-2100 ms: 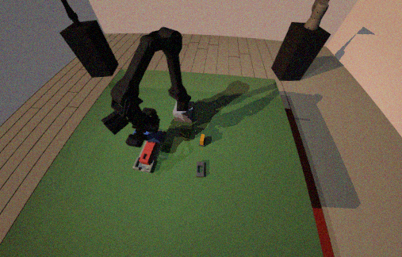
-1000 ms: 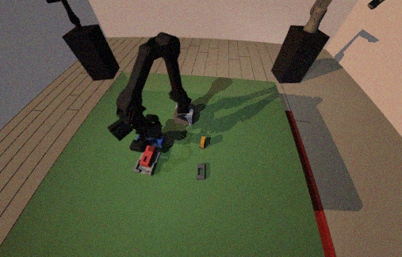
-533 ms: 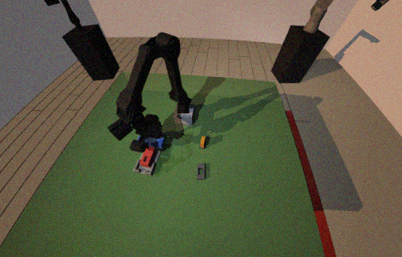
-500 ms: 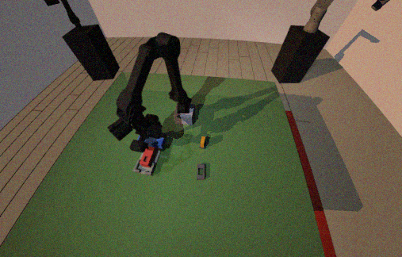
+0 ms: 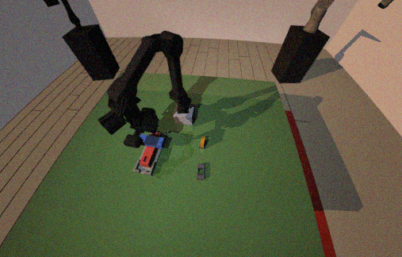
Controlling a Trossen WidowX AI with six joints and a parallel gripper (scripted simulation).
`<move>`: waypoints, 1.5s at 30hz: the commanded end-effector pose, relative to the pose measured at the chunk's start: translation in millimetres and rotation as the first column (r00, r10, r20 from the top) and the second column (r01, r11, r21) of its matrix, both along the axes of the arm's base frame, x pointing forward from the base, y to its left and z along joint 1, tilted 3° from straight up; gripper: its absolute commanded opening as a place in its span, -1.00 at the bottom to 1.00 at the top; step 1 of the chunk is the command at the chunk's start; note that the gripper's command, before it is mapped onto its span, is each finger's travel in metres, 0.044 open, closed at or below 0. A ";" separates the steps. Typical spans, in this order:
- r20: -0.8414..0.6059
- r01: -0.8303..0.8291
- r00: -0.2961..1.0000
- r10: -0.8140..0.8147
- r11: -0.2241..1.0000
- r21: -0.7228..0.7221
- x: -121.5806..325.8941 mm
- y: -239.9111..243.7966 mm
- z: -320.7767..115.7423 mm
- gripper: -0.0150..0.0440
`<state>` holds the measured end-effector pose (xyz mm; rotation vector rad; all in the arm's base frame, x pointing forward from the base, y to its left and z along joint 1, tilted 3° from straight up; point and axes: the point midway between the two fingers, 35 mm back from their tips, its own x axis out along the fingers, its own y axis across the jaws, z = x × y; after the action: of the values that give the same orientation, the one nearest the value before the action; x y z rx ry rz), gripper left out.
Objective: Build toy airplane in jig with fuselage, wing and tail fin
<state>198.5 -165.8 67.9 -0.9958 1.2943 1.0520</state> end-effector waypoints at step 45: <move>-0.025 0.999 -0.020 -0.999 -0.019 -0.039 3.4 -3.1 32.9 1.00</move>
<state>202.2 -168.5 101.4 0.2095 1.5641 -0.1582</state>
